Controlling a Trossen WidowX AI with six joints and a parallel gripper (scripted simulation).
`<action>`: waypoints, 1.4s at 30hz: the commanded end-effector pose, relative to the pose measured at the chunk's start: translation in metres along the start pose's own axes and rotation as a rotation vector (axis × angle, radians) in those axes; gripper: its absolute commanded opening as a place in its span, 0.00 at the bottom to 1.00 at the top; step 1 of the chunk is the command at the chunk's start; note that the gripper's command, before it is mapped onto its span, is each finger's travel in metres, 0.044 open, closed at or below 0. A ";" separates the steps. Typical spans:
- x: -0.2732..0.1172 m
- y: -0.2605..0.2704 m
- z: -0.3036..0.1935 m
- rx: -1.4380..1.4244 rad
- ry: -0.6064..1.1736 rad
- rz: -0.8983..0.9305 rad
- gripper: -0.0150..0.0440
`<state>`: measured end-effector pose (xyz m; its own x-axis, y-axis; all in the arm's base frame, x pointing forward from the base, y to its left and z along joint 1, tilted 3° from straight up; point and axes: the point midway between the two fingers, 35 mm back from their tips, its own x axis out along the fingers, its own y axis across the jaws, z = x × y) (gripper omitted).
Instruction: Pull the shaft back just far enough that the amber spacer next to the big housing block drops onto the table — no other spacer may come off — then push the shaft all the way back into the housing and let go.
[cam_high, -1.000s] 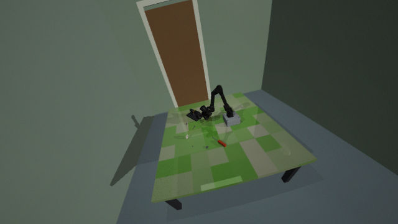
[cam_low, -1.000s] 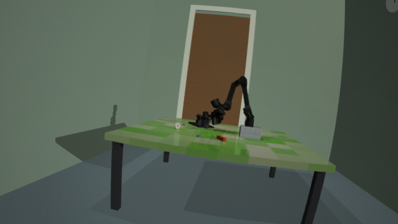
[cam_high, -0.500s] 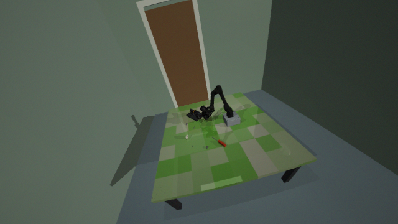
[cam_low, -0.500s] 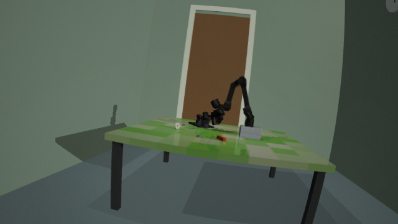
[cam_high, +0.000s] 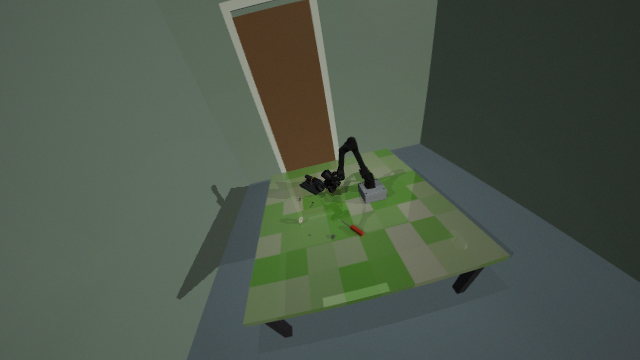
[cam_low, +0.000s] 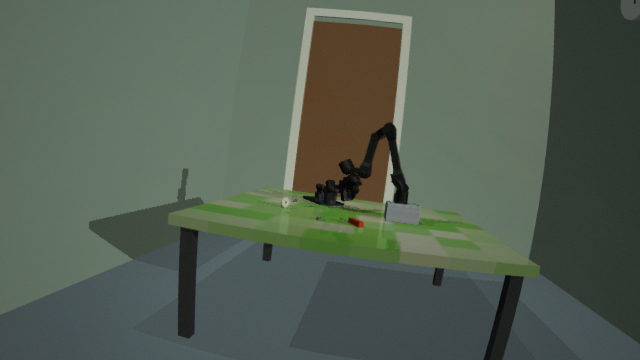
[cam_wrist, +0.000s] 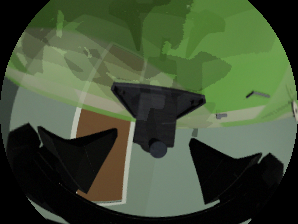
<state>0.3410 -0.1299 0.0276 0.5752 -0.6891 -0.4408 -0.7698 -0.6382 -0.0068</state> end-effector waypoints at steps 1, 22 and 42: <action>0.000 -0.001 0.000 -0.006 -0.001 -0.003 1.00; 0.018 0.000 0.000 -0.006 0.000 -0.003 1.00; 0.018 0.000 0.000 -0.006 0.000 -0.003 1.00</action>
<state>0.3514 -0.1424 0.0201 0.5757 -0.6896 -0.4394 -0.7698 -0.6382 -0.0070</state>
